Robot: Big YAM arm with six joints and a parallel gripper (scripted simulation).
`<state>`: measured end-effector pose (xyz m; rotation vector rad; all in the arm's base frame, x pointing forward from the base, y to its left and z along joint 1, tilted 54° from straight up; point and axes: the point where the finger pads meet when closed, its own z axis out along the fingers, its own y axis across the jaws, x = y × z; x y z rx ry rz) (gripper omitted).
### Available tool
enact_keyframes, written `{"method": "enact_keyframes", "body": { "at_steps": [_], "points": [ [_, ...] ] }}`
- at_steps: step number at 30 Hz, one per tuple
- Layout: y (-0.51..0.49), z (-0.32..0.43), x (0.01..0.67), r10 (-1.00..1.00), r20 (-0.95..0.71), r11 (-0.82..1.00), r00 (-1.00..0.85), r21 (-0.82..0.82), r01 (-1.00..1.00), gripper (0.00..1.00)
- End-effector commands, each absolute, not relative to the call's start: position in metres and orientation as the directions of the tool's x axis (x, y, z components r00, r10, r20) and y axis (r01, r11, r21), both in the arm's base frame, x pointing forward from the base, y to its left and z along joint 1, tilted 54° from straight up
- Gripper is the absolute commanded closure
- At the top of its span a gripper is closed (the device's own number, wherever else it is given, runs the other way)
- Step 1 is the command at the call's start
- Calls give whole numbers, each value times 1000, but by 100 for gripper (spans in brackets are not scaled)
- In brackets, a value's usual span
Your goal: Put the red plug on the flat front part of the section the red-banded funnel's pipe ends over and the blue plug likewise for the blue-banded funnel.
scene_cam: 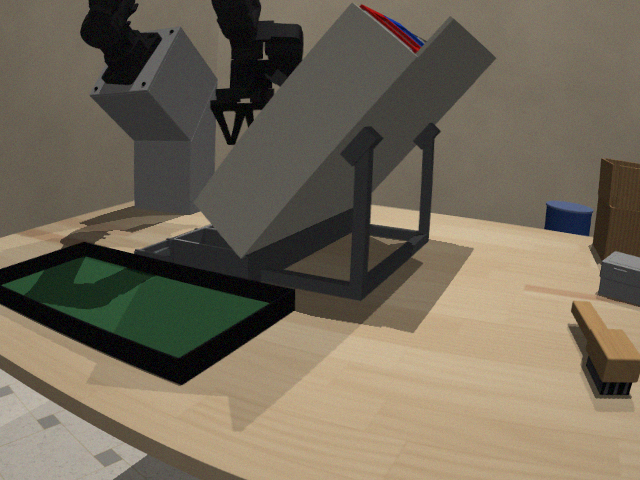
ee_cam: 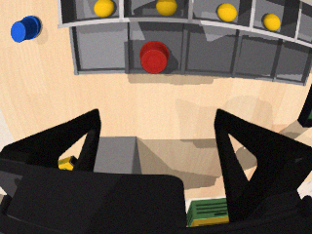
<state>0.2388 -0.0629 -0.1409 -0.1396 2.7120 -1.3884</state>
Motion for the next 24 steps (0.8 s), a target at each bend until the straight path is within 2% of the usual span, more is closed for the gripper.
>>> {"method": "enact_keyframes", "body": {
  "at_steps": [1, 16, 24],
  "points": [
    [-61, -141, 243, -126, -51, 586, -991, -810, -33, 13],
    [-61, -141, 243, -126, -51, 586, -991, -810, -33, 13],
    [-12, -169, 259, -126, -51, 586, -991, -810, -33, 13]
  ]
}}
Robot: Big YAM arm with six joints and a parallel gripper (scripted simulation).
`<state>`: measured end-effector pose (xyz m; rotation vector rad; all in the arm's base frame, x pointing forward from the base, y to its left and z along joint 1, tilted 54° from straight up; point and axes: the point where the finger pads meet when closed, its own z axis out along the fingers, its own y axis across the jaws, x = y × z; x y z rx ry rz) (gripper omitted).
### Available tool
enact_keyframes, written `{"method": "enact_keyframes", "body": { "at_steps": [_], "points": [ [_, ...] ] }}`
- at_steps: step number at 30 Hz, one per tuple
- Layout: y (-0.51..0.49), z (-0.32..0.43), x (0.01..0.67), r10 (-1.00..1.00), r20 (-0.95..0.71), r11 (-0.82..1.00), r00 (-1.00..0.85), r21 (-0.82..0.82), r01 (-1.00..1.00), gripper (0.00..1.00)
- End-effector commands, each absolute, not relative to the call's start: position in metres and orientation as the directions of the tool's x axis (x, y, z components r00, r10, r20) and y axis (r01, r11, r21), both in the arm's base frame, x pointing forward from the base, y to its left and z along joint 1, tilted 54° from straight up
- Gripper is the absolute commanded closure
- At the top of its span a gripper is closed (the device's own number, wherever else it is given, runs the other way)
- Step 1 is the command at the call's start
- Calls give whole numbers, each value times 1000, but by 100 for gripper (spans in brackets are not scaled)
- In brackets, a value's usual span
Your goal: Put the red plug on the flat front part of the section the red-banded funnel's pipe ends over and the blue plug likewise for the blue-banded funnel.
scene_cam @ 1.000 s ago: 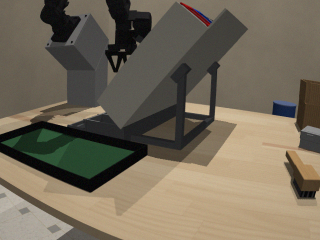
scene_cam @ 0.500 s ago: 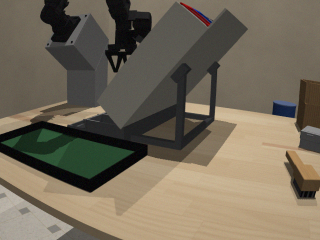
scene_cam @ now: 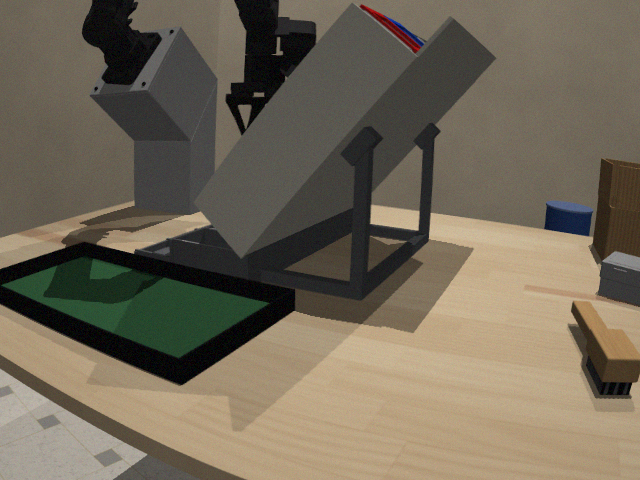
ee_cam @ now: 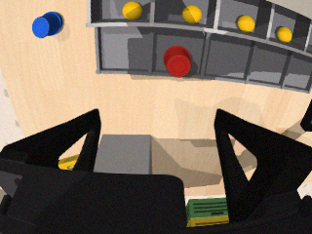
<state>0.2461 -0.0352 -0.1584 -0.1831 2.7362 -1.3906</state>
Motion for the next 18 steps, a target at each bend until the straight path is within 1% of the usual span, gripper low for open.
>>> {"method": "enact_keyframes", "body": {
  "at_steps": [1, 7, 18],
  "points": [
    [-6, -172, 261, -126, -51, 586, -991, -810, -33, 13],
    [30, -193, 273, -126, -51, 586, -991, -810, -33, 13],
    [31, -193, 273, -113, -58, 590, -992, -807, -20, 13]
  ]
}}
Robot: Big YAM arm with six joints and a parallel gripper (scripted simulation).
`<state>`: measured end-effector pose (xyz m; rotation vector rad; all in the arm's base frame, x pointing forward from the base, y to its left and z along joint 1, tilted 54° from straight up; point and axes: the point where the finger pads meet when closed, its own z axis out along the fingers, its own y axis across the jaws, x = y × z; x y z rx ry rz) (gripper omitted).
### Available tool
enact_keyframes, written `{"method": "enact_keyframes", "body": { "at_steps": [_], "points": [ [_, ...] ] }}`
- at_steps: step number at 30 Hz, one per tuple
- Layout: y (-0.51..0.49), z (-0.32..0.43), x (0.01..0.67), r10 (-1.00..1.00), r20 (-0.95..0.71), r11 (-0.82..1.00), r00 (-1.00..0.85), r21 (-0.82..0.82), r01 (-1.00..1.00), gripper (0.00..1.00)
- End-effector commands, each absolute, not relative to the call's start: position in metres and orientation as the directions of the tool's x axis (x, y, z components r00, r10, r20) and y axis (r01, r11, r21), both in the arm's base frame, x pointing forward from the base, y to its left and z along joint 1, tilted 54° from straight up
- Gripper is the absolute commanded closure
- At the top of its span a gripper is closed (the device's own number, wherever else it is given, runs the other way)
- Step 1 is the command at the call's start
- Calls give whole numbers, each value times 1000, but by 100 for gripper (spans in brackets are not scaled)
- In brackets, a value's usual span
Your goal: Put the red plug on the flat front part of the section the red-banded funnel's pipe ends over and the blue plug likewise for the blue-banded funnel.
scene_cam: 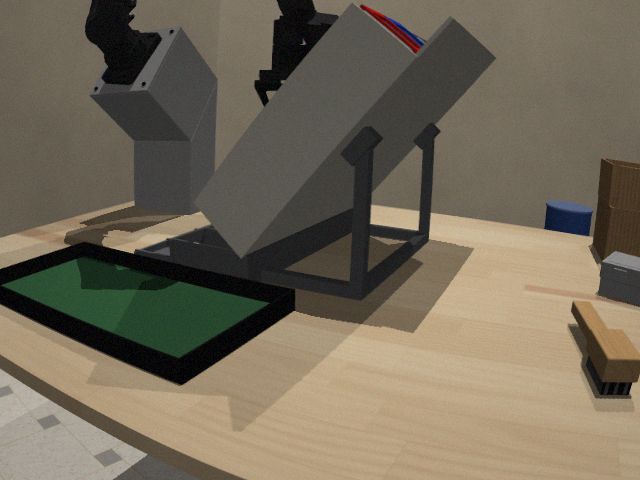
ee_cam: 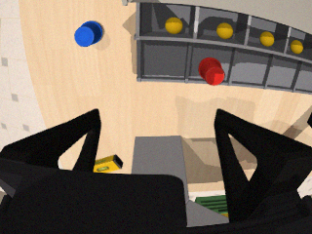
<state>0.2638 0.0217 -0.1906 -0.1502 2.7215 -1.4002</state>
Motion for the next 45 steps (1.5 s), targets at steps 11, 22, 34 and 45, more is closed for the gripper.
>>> {"method": "enact_keyframes", "body": {
  "at_steps": [11, 22, 34, 45],
  "points": [
    [34, -215, 278, -107, -59, 592, -993, -806, -16, 13],
    [42, -297, 297, -114, -44, 586, -993, -810, -31, 13],
    [43, -304, 299, -114, -36, 582, -993, -813, -37, 13],
    [43, -304, 299, -114, -29, 578, -993, -815, -42, 13]
  ]
}}
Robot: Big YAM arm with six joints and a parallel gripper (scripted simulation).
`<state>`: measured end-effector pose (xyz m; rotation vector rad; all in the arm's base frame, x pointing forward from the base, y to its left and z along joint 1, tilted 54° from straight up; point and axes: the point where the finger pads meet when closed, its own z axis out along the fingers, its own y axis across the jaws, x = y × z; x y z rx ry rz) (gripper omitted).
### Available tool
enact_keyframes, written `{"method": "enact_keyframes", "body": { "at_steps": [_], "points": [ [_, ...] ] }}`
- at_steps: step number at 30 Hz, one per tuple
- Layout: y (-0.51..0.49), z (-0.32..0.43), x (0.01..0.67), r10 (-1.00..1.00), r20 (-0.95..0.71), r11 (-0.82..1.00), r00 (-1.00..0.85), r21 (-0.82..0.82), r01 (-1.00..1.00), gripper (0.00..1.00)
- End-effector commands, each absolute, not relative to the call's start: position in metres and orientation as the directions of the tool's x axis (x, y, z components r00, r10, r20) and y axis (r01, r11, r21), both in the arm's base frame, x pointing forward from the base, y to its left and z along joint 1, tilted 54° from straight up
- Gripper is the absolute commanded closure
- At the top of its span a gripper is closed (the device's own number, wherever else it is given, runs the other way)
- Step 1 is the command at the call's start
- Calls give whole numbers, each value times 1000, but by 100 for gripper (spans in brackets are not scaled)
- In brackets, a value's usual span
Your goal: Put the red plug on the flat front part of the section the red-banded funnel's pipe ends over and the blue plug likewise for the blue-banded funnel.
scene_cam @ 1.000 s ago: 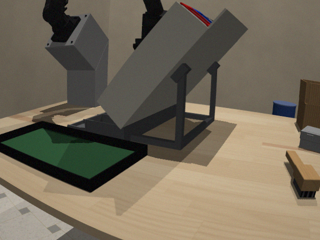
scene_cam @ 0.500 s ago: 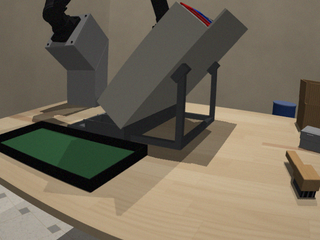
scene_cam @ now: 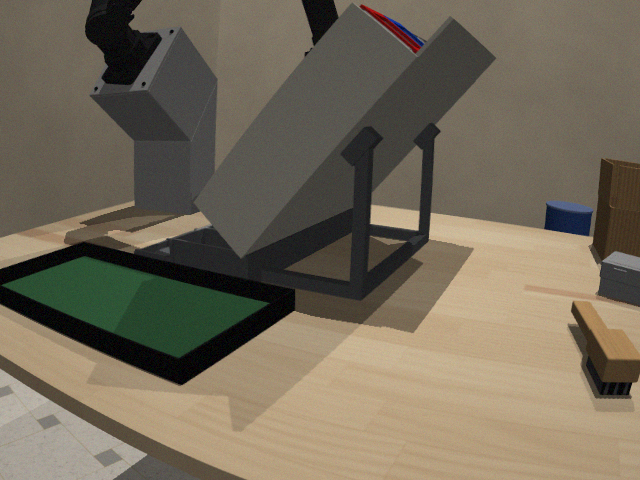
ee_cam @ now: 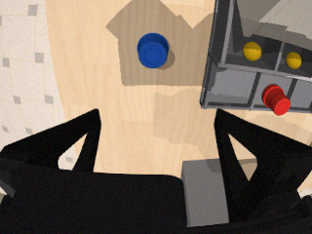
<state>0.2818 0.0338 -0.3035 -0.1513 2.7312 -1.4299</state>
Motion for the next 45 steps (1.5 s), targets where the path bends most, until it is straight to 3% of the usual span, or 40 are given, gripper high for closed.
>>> {"method": "enact_keyframes", "body": {
  "at_steps": [1, 45],
  "points": [
    [43, -304, 298, -114, -28, 578, -993, -815, -43, 13],
    [43, -305, 298, -120, -11, 570, -993, -820, -60, 13]
  ]
}}
